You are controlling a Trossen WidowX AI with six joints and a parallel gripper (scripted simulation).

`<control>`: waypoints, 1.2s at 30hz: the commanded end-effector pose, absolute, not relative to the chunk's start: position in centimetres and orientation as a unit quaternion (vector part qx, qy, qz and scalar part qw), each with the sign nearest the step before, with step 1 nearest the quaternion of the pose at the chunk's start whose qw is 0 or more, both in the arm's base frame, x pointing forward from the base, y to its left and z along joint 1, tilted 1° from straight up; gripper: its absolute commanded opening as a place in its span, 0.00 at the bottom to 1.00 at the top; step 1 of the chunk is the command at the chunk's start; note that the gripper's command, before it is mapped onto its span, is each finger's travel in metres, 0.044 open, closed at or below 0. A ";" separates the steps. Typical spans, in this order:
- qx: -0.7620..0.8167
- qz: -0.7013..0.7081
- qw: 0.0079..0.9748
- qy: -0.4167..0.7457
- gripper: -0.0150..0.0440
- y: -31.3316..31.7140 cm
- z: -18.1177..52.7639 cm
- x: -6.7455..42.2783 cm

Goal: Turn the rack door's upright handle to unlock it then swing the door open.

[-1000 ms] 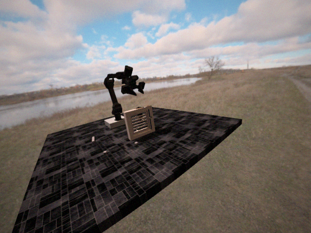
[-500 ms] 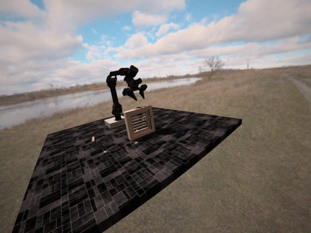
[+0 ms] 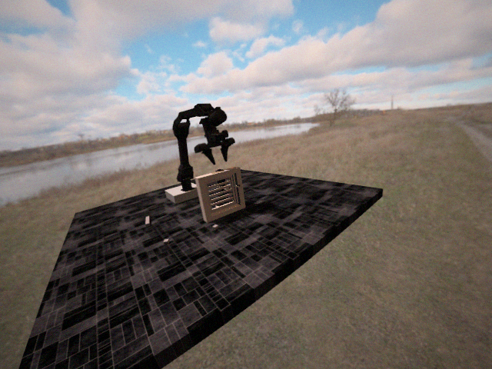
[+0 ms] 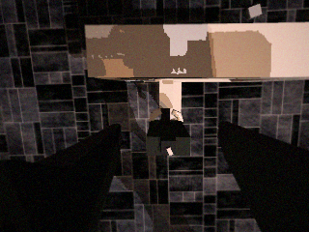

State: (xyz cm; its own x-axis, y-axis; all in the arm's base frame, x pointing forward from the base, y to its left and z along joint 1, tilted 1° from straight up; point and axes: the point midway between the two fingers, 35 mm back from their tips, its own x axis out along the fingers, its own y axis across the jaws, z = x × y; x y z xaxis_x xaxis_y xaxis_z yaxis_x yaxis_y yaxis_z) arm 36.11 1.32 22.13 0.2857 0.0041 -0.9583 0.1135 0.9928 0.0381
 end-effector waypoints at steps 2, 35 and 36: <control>0.054 -0.040 0.764 0.642 0.74 1.5 21.5 35.5; 0.055 -0.047 0.723 0.688 0.74 1.6 17.7 35.2; 0.055 -0.047 0.723 0.688 0.74 1.6 17.5 35.2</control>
